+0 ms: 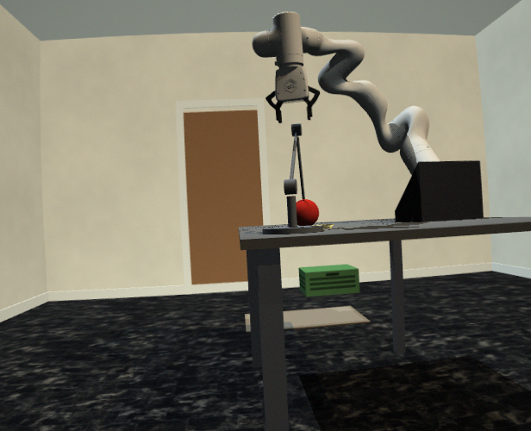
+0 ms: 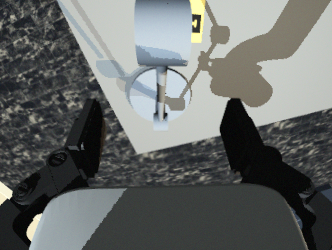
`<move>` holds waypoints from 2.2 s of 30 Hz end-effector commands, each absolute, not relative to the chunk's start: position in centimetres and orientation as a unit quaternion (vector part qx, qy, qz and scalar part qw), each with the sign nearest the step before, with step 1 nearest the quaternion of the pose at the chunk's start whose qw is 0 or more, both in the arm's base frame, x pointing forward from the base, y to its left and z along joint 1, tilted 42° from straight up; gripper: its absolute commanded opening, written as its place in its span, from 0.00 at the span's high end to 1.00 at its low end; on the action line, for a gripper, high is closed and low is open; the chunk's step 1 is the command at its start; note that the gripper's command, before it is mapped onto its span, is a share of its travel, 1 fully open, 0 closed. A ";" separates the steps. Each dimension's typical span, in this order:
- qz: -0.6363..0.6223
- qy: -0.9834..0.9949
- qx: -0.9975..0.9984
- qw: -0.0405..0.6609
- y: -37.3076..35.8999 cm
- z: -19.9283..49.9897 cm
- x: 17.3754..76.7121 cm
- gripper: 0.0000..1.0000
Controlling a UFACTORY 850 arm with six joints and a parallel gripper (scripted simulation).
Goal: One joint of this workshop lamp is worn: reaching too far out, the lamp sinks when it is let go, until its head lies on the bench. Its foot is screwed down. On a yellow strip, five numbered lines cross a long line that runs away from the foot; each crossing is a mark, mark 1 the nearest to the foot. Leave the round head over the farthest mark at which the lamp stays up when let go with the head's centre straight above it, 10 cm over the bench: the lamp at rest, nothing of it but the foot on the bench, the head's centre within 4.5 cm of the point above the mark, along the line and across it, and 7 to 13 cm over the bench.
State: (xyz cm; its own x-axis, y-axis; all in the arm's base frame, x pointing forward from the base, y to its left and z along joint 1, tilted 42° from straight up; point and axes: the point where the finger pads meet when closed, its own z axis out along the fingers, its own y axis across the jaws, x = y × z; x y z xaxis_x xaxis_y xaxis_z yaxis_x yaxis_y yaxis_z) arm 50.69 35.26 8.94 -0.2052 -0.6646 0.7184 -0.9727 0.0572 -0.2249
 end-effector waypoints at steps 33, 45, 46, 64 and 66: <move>0.350 -0.693 0.591 0.219 30.9 3.8 51.7 0.00; 0.350 -0.693 0.591 0.219 30.6 3.5 51.8 1.00; 0.350 -0.693 0.591 0.219 30.6 3.5 51.8 1.00; 0.350 -0.693 0.591 0.219 30.6 3.5 51.7 1.00; 0.350 -0.693 0.591 0.219 30.6 3.5 51.7 1.00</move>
